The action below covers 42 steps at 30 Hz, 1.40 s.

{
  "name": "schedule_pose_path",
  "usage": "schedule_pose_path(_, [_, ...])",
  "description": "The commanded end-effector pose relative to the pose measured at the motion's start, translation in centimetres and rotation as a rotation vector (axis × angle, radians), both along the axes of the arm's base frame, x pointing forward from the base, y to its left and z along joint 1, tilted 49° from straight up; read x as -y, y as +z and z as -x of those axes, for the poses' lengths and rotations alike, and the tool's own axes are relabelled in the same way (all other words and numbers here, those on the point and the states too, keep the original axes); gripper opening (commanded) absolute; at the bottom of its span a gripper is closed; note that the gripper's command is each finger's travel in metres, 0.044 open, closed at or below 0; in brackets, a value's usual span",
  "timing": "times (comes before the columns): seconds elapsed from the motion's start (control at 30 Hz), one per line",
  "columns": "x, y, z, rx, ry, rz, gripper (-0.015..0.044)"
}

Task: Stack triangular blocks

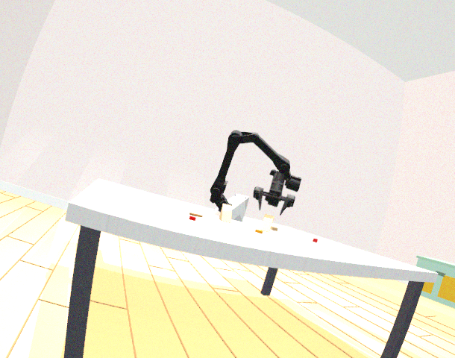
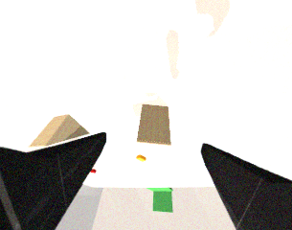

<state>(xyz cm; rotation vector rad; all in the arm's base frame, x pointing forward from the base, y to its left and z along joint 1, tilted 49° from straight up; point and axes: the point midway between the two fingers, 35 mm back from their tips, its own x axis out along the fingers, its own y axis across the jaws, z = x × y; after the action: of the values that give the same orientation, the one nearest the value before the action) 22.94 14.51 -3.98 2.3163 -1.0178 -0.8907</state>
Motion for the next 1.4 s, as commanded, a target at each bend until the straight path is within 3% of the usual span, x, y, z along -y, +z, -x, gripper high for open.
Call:
schedule_pose_path(0.0, [0.5, -0.3, -0.4, -0.001, 0.005, 0.002, 0.0440])
schedule_pose_path(1.37, [5.3, -2.5, -4.4, 0.009, 0.004, 0.011, 0.0440])
